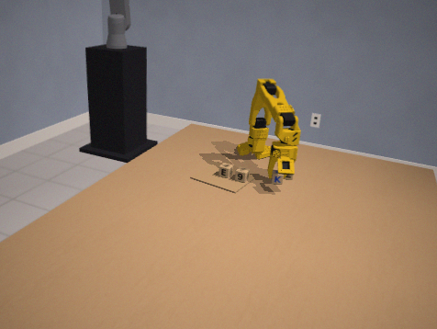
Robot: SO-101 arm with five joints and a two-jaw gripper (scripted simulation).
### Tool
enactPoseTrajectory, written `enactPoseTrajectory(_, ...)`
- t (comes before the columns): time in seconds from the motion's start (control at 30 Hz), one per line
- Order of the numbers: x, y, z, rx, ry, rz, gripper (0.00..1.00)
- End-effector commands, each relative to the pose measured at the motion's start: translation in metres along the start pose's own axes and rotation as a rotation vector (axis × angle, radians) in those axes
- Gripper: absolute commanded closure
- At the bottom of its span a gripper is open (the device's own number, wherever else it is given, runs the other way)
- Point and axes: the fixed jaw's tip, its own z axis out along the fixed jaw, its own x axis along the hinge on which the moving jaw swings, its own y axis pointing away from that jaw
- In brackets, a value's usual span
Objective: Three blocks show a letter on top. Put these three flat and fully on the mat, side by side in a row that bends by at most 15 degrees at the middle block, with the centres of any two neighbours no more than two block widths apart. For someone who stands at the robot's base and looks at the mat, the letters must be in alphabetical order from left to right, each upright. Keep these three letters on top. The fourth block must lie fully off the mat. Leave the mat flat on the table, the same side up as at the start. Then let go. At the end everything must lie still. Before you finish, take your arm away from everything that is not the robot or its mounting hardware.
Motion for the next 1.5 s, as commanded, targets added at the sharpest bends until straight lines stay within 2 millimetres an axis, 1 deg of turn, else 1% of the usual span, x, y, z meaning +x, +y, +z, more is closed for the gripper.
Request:
enactPoseTrajectory(0.0, -0.010, 0.002, -0.012, -0.024, -0.070, 0.000, 0.91)
enactPoseTrajectory(0.1, -0.010, 0.002, -0.012, -0.024, -0.070, 0.000, 0.97)
enactPoseTrajectory(0.2, -0.010, 0.002, -0.012, -0.024, -0.070, 0.000, 1.00)
enactPoseTrajectory(0.53, -0.010, 0.003, -0.014, -0.024, -0.070, 0.000, 1.00)
enactPoseTrajectory(0.67, -0.010, 0.003, -0.022, -0.024, -0.070, 0.000, 1.00)
enactPoseTrajectory(0.83, -0.010, 0.003, -0.037, -0.024, -0.070, 0.000, 1.00)
enactPoseTrajectory(0.9, -0.010, 0.003, -0.037, -0.024, -0.070, 0.000, 1.00)
enactPoseTrajectory(1.17, -0.007, 0.003, -0.058, -0.024, -0.070, 0.000, 1.00)
enactPoseTrajectory(1.3, -0.006, 0.003, -0.061, -0.024, -0.070, 0.000, 1.00)
enactPoseTrajectory(1.47, -0.006, 0.003, -0.062, -0.024, -0.070, 0.000, 1.00)
